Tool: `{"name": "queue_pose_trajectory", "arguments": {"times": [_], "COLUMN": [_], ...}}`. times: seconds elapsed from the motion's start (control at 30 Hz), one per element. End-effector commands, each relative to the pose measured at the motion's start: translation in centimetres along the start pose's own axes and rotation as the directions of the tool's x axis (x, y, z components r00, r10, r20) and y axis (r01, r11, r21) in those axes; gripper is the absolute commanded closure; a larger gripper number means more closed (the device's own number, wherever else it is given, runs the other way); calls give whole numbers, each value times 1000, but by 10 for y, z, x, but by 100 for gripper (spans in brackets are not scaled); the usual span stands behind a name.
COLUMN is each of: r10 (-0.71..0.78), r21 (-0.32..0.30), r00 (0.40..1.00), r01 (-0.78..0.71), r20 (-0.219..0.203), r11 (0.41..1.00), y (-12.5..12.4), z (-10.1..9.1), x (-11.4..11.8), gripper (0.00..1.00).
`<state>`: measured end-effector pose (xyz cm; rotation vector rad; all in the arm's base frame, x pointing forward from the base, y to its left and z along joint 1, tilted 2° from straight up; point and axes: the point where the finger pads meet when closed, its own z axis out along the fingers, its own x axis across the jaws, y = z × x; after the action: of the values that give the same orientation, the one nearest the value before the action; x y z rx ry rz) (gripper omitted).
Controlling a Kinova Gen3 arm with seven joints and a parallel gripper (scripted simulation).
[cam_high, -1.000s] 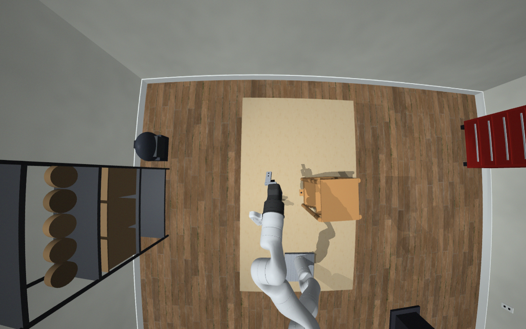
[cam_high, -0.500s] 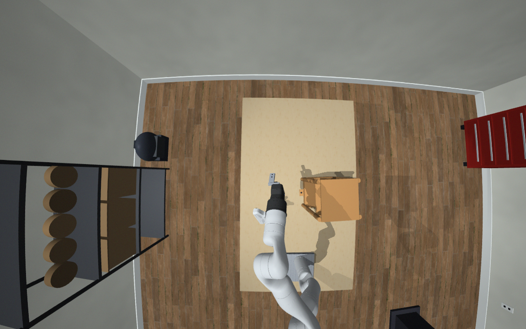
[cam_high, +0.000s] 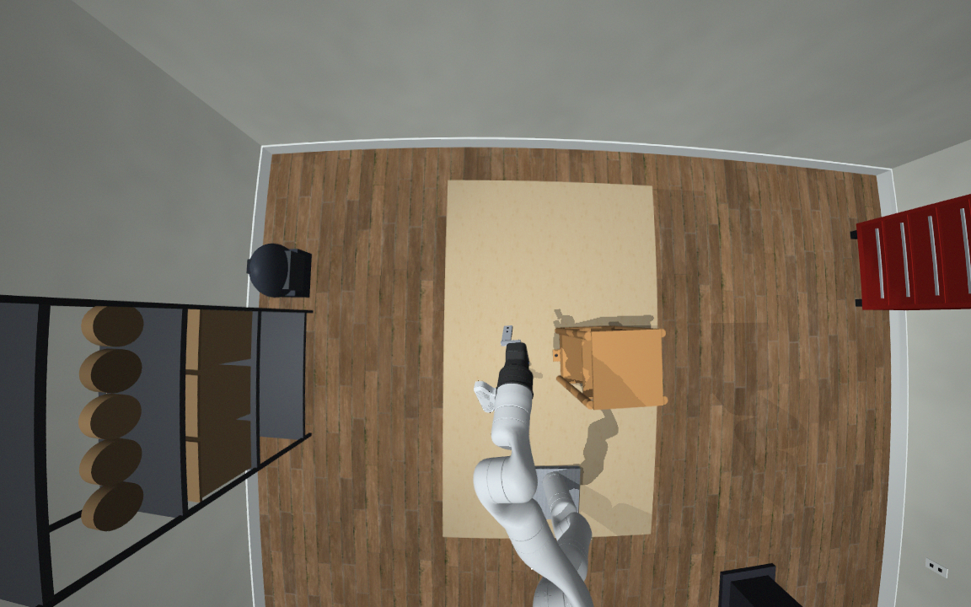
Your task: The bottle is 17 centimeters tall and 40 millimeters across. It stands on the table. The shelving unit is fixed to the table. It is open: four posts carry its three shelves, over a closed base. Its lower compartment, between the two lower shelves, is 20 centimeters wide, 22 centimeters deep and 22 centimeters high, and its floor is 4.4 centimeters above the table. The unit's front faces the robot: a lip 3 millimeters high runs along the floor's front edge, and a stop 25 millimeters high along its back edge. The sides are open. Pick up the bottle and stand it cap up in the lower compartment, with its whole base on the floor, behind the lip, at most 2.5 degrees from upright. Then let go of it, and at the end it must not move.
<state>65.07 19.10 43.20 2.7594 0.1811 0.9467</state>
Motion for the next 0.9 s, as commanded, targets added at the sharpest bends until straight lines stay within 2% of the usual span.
{"name": "queue_pose_trajectory", "arguments": {"times": [0.0,0.03,0.07,0.27,0.3,0.6,0.63,0.8,0.83,0.87], "r10": [2,2,9,9,15,15,21,21,26,26], "r21": [0,0,7,7,14,14,23,23,32,32], "r00": [1000,1000,999,999,995,995,988,988,980,980], "r01": [-2,-2,-9,-9,-17,-17,-25,-25,-33,-33], "r20": [-2,-2,51,51,103,103,152,152,199,199], "r11": [1000,1000,1000,1000,1000,1000,999,999,999,999], "y": [1,1,2,2,3,3,3,3,2,2], "z": [-1,-1,7,7,13,13,19,19,23,23], "x": [1,1,-17,-17,-35,-35,-52,-52,-69,-69], "gripper": [0,0,0,0,0,0,0,0,0,0]}}
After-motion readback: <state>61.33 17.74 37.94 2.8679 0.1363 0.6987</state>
